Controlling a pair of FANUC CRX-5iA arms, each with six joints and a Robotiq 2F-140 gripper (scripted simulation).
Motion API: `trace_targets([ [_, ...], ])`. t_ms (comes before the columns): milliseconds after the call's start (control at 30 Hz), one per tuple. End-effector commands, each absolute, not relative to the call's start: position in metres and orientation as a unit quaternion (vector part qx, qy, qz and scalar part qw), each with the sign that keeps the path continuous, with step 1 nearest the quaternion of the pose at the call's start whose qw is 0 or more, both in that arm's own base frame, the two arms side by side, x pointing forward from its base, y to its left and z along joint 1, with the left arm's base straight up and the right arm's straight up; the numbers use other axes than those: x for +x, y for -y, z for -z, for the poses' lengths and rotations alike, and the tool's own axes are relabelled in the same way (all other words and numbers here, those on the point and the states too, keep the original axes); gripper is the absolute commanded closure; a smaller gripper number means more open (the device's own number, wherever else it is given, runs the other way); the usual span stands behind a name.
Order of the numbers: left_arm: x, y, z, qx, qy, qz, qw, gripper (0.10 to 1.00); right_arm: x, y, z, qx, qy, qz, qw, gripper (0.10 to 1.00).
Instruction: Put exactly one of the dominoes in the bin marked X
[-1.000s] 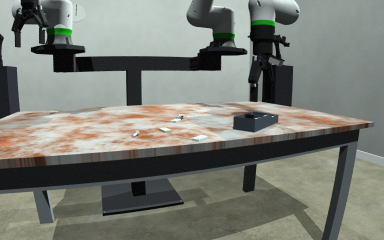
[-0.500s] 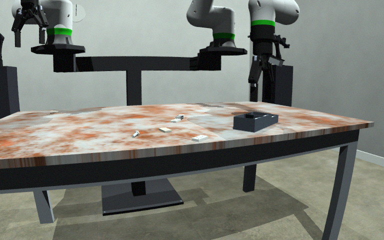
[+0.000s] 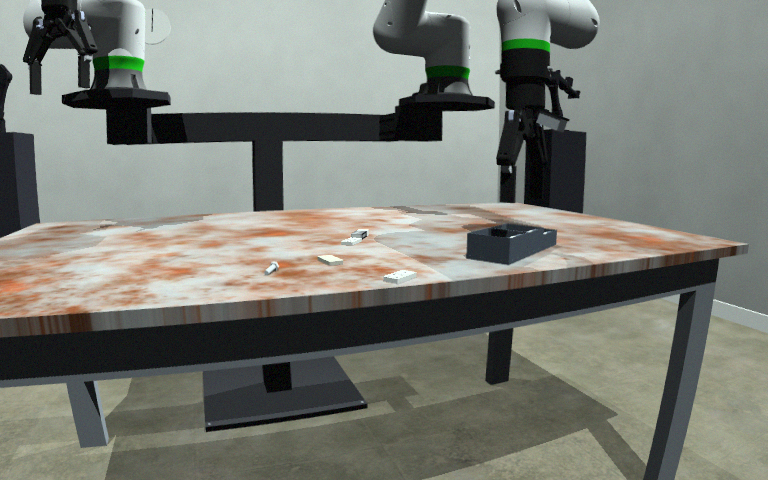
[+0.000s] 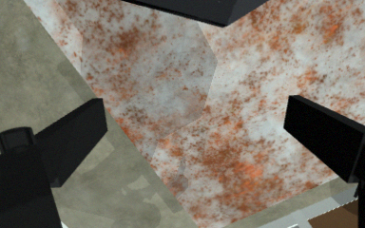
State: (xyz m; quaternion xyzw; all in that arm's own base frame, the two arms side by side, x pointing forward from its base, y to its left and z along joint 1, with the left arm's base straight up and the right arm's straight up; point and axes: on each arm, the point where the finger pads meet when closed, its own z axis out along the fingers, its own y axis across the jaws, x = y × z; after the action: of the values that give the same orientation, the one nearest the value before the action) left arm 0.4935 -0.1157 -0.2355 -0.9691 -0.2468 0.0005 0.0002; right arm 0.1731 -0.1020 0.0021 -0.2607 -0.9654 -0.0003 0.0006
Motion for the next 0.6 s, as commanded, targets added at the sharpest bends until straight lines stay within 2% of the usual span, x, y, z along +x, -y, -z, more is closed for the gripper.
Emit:
trace_targets([
  [0, 0.495, 0.116, 0.212, -0.969, 0.247, 0.001, 0.0, 0.098, 0.174, 0.102, -0.003, -0.261, 0.965, 0.0, 0.0, 0.098],
  [333, 0.494, 0.116, 0.128, -0.969, 0.247, 0.001, 0.0, 0.098, 0.174, 0.102, -0.003, -0.261, 0.965, 0.0, 0.0, 0.098],
  [567, 0.494, 0.116, 0.126, -0.969, 0.247, 0.001, 0.0, 0.098, 0.174, 0.102, -0.003, -0.261, 0.965, 0.0, 0.0, 0.098],
])
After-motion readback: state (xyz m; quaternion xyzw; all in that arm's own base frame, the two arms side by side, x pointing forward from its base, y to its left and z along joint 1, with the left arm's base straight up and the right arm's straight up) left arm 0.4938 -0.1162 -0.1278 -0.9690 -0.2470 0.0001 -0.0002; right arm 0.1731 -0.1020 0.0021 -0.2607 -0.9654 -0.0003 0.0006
